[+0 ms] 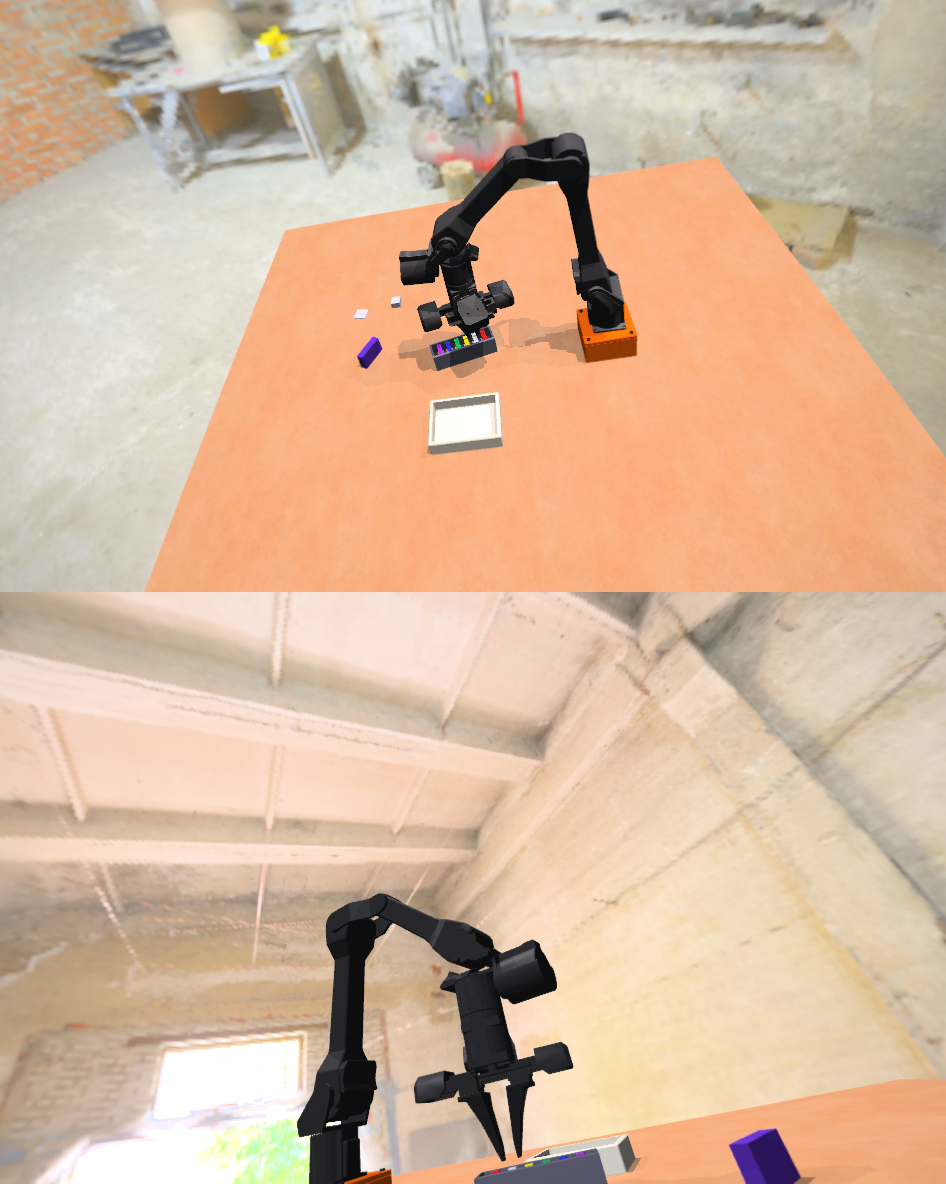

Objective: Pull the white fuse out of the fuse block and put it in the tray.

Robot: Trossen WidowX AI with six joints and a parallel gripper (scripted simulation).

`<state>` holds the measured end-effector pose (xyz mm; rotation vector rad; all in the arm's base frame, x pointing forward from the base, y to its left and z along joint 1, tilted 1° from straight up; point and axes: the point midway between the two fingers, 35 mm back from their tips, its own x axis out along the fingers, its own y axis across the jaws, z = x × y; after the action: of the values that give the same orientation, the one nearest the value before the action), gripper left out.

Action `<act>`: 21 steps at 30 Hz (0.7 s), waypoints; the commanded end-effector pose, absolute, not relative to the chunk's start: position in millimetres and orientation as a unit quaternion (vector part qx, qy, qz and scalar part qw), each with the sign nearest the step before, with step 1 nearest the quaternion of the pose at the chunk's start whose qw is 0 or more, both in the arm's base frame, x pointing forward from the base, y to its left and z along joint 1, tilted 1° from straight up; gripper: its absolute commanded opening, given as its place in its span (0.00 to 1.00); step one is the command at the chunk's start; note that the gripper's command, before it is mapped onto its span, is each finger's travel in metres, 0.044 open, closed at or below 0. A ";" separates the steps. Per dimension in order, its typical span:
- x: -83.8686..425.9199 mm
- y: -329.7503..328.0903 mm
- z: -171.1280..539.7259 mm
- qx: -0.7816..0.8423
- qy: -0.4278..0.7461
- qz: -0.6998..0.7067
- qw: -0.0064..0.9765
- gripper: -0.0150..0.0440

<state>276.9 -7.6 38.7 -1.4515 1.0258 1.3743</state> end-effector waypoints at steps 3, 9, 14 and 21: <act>274.6 -8.6 34.0 -0.583 0.413 0.553 0.429 0.37; 274.6 -8.6 34.0 -0.583 0.413 0.553 0.429 0.37; 274.6 -8.6 33.1 -0.583 0.413 0.553 0.429 0.37; 274.9 -8.7 27.2 -0.583 0.413 0.553 0.429 0.37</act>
<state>276.3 -7.9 31.3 -1.4507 1.0268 1.3755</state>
